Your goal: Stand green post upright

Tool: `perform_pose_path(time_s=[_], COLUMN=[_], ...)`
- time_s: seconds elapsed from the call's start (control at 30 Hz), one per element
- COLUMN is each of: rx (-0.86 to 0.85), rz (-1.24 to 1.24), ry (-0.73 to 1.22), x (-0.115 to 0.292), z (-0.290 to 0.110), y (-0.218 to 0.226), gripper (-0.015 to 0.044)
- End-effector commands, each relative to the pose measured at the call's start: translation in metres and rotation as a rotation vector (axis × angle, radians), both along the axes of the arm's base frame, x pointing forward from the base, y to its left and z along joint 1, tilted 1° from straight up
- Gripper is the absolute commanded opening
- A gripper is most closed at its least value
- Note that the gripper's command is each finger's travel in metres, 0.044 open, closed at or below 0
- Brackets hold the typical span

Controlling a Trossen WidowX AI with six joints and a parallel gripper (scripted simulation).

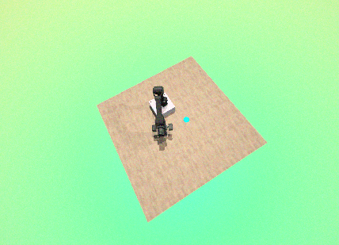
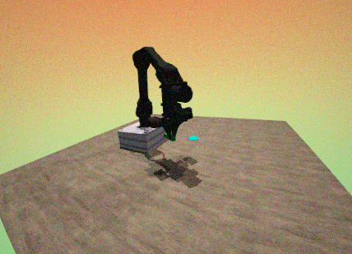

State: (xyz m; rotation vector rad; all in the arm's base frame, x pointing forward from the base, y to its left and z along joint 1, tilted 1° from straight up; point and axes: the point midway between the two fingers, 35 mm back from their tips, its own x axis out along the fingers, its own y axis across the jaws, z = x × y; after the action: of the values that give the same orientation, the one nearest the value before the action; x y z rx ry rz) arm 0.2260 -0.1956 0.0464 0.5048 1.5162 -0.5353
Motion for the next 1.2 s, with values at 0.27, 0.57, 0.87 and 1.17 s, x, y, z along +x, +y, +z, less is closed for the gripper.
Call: perform_pose_path(time_s=[0.27,0.57,0.87,1.17], rx=[-0.005,-0.003,0.000,0.003], rz=[0.003,0.012,0.020,0.028], ry=[-0.014,-0.016,-0.018,-0.019], x=[0.009,0.025,0.038,0.048], z=[0.017,0.019,0.021,0.023], y=[0.013,0.039,0.066,0.094], gripper=[0.0023,0.0023,0.0023,0.0023])
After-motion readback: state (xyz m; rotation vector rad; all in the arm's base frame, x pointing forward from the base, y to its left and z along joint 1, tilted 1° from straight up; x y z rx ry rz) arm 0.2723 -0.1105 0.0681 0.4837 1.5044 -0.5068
